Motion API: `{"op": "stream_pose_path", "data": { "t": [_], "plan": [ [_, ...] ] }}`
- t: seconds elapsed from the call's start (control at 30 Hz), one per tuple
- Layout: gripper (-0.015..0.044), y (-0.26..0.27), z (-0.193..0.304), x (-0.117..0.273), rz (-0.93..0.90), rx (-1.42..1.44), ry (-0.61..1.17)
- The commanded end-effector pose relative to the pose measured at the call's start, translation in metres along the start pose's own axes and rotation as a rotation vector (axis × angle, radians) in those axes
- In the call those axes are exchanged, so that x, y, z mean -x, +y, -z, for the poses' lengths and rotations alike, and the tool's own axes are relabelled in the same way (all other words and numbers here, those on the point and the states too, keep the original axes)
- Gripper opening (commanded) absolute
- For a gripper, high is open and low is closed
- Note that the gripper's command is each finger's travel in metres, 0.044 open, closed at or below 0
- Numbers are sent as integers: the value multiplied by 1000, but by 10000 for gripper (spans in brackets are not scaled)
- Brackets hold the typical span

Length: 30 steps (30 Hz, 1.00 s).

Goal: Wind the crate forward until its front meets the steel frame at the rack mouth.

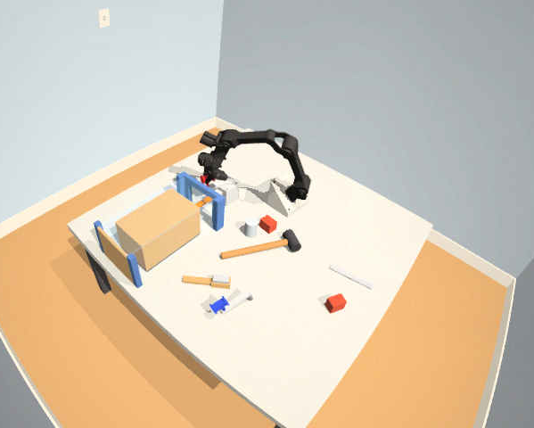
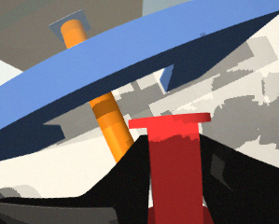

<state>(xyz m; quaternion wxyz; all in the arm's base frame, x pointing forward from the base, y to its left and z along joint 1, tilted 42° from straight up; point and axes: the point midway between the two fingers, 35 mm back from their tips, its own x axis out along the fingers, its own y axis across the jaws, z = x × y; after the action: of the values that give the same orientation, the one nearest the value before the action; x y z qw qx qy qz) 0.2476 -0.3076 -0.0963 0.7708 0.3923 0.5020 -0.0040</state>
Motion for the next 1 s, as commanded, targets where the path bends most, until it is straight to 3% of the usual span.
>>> {"op": "stream_pose_path", "data": {
  "t": [0.0,0.97],
  "plan": [
    [0,21,5,-2,-37,-10,20],
    [0,49,17,5,-38,-11,21]
  ]
}}
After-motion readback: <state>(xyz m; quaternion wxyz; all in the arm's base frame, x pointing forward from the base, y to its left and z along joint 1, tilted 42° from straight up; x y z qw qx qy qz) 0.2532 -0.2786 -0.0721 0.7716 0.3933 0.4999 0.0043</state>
